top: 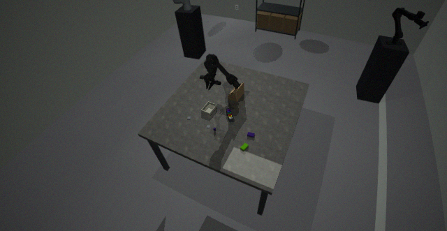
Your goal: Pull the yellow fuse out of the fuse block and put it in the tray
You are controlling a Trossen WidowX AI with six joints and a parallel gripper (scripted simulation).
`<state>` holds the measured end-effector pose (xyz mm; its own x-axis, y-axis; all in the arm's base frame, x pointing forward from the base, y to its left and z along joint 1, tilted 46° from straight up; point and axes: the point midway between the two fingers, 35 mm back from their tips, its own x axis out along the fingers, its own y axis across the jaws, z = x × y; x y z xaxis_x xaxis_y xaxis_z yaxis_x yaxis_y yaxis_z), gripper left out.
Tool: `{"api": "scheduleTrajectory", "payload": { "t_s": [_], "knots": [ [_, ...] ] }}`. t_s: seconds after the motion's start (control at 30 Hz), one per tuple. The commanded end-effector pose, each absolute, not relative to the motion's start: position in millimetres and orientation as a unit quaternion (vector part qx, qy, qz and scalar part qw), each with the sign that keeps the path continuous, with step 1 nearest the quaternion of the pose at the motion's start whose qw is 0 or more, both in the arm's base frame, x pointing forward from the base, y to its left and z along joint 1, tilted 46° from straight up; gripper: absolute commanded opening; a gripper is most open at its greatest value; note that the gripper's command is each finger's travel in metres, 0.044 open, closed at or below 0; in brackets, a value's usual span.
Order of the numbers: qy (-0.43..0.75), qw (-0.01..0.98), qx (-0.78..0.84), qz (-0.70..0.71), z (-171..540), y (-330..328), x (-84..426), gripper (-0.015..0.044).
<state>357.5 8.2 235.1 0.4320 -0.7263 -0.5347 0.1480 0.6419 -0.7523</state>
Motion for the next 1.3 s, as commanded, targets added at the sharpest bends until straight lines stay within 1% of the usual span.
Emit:
{"api": "scheduleTrajectory", "payload": {
  "t_s": [0.0,0.37,0.7,1.27],
  "knots": [
    [0.482,0.78,-0.215,-0.336,166.3,4.2,375.5,0.0074],
    [0.498,0.73,-0.044,-0.467,47.9,-9.8,377.1,0.0074],
    [0.472,0.638,0.082,-0.604,-55.0,-26.9,344.4,0.0074],
    [0.469,0.633,0.087,-0.61,-66.4,-24.7,335.8,0.0074]
  ]
}}
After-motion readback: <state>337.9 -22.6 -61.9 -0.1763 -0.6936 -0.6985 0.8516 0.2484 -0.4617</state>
